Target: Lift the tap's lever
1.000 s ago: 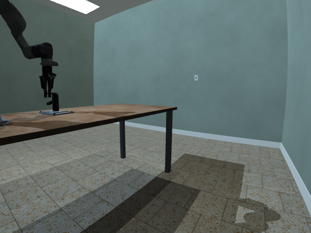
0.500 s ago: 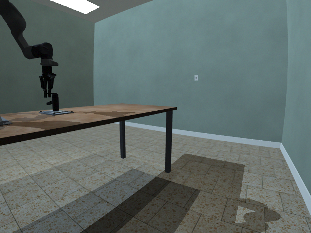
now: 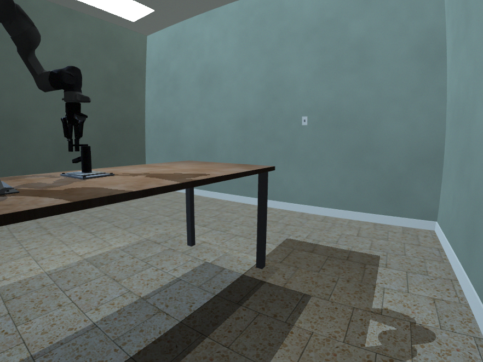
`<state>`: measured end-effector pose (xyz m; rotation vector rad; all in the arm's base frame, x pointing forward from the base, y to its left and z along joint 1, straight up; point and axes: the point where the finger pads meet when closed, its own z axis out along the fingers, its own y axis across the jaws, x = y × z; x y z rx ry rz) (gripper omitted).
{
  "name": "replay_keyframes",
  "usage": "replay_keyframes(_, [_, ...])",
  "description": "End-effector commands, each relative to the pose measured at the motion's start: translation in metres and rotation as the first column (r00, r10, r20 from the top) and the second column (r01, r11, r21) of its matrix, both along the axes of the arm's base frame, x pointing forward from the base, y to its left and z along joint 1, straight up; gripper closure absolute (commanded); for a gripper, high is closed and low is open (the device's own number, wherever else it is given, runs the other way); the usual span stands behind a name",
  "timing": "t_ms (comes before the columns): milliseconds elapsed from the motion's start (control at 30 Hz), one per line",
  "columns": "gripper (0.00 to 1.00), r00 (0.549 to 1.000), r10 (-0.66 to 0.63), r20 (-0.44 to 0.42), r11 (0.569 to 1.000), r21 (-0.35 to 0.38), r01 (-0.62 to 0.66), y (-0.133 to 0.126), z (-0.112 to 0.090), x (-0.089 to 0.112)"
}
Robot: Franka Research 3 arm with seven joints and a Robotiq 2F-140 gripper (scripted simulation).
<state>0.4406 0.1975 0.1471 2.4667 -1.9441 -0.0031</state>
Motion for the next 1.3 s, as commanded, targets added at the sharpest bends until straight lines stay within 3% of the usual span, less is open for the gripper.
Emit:
replay_keyframes(0, [0.90,1.000,0.003,0.001,1.000,0.000,-0.003,0.000,-0.001,0.000])
replay_keyframes(867, [0.90,1.000,0.003,0.001,1.000,0.000,-0.003,0.000,0.000,0.000])
replay_keyframes(1267, [0.90,1.000,0.003,0.001,1.000,0.000,-0.003,-0.006,0.022,0.002])
